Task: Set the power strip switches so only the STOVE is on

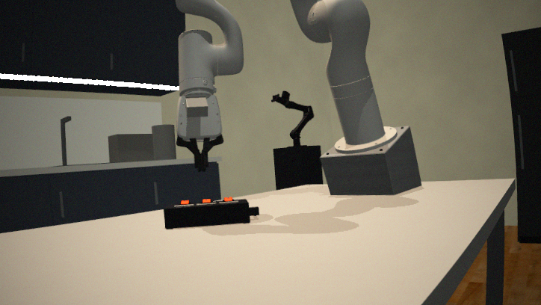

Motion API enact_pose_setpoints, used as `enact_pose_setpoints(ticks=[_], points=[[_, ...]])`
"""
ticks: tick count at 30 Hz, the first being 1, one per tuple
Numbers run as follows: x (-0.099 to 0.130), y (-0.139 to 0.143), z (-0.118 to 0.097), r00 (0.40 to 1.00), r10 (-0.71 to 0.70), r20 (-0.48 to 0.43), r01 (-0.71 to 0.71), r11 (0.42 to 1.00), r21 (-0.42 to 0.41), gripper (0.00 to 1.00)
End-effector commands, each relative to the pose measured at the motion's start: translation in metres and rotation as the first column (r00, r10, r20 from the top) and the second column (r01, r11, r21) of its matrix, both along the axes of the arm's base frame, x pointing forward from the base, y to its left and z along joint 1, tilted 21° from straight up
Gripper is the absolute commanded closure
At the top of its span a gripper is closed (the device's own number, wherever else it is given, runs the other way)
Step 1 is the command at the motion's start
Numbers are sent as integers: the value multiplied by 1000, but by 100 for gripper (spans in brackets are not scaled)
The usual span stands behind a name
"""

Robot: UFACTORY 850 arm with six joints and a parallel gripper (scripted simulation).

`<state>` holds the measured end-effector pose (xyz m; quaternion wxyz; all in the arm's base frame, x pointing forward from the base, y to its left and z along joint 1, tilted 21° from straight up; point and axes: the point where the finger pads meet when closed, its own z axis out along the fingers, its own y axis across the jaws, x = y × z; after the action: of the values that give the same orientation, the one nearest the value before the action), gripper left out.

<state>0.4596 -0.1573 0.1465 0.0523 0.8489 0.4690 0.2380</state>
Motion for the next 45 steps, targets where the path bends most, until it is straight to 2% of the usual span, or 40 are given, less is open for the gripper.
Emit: enact_pose_setpoints(ticks=[1,41,42,45], points=[[0,0,1,1000,0,1,0,1000,-1,100],[0,0,1,1000,0,1,0,1000,-1,100],[0,0,1,1000,0,1,0,1000,-1,0],[0,0,1,1000,0,1,0,1000,-1,0]])
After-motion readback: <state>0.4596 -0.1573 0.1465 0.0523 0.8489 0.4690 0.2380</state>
